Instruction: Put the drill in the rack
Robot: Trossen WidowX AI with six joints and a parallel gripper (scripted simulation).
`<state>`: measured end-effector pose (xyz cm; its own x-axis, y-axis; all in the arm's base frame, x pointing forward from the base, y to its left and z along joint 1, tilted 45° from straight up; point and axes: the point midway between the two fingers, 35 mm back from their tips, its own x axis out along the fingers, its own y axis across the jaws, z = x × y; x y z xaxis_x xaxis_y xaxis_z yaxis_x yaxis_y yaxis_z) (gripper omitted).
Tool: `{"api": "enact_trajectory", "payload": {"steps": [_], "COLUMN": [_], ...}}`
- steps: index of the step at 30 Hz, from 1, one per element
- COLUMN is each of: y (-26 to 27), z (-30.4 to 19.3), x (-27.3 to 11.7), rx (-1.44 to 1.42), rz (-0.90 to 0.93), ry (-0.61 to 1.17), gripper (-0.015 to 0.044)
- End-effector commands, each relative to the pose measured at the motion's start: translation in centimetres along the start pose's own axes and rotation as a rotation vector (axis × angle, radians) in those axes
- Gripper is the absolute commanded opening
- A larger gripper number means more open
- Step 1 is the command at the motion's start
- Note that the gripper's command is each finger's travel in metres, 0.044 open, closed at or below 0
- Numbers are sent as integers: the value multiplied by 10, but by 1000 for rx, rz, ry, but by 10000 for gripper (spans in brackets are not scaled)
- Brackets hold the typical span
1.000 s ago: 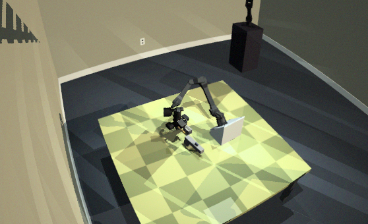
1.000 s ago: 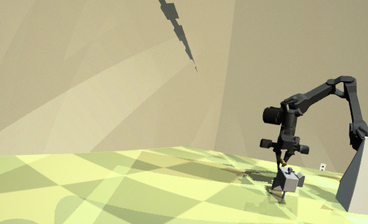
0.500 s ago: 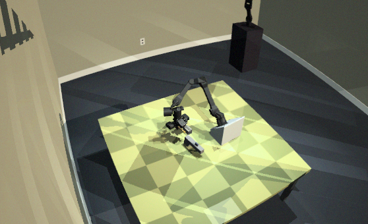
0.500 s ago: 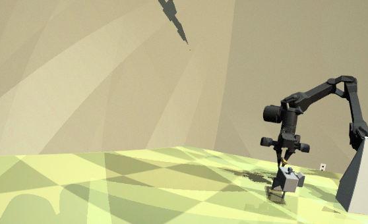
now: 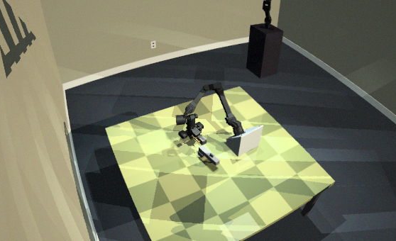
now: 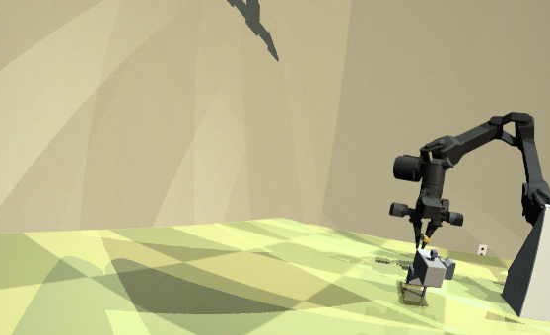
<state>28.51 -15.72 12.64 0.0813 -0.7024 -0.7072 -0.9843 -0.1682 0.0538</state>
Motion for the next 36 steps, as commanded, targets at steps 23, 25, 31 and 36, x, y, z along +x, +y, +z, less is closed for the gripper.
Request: {"api": "enact_trajectory", "payload": {"steps": [23,25,31,36], "y": [-2,-2,-2,7], "z": [0,0,-1,-2], "x": [-10,-10,-11,-10], "rx": [3,3,3,3], "rz": [-3,-3,-3,-3], "ry": [4,4,4,4], "gripper": [0,0,0,0]}}
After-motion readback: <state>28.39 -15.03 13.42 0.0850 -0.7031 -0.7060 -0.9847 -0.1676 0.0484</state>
